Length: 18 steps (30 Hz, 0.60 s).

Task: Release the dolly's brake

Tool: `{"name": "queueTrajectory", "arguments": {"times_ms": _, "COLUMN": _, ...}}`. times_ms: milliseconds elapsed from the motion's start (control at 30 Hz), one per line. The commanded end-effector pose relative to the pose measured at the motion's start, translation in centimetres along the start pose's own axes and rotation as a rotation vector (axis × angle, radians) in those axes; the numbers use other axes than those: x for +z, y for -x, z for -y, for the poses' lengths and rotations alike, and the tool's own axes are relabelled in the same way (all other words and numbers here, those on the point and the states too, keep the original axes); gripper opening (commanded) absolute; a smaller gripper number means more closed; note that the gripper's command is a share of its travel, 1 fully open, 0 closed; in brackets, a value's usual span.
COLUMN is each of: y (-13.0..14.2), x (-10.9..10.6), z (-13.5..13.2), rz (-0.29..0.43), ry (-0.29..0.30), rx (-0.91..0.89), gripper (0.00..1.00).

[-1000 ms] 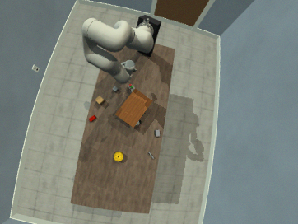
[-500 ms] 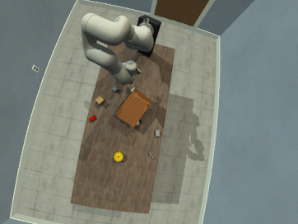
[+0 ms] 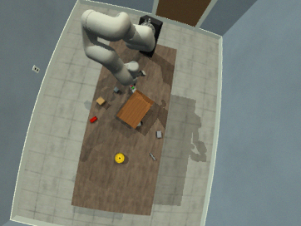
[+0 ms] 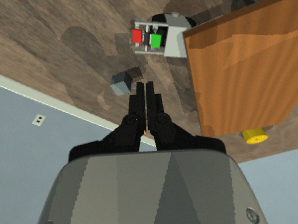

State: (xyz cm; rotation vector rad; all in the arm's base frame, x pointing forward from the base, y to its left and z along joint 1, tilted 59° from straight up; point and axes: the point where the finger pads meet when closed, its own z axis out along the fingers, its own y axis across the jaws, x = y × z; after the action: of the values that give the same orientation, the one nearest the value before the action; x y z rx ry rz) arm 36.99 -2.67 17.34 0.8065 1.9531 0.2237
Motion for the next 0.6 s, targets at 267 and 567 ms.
{"name": "queueTrajectory", "arguments": {"times_ms": 267, "y": -0.7, "x": -0.7, "z": -1.1, "rz": -0.028, "ry": 0.025, "rx": 0.058, "gripper": 0.00}}
{"name": "queueTrajectory", "arguments": {"times_ms": 567, "y": -1.0, "x": -0.9, "z": -1.5, "rz": -0.038, "ry": 0.033, "rx": 0.079, "gripper": 0.00}}
